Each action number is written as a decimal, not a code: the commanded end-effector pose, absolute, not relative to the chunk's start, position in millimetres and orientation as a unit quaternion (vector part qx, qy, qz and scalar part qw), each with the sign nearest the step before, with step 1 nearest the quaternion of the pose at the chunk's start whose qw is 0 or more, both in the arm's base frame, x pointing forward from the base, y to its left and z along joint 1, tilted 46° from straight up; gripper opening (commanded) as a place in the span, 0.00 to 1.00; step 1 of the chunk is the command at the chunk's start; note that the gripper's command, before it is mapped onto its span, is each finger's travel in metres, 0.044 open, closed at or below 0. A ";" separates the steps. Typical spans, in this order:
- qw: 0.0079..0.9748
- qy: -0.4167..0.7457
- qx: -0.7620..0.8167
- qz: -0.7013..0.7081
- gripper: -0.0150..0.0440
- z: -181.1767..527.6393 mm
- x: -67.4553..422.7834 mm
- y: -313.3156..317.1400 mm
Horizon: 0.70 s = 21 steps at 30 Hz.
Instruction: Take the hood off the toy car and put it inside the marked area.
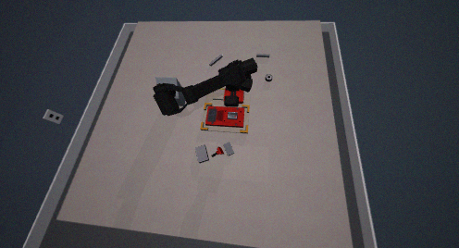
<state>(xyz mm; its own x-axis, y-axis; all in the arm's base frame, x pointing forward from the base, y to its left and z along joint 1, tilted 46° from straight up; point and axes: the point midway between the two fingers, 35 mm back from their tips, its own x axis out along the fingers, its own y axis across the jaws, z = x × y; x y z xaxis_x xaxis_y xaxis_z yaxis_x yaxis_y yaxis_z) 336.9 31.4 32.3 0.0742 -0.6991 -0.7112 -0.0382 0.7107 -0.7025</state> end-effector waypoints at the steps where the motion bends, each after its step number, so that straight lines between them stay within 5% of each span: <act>1: 0.675 0.635 -0.287 -0.244 0.25 15.5 335.6 50.0; 21: 0.673 0.633 -0.287 -0.253 0.25 -68.5 298.2 129.9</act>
<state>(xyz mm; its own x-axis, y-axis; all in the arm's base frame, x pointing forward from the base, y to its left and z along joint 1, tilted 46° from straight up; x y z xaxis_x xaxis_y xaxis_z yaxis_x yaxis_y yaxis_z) 305.0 119.8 -56.0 0.0717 -0.7019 -0.7086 -0.0282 0.7087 -0.7049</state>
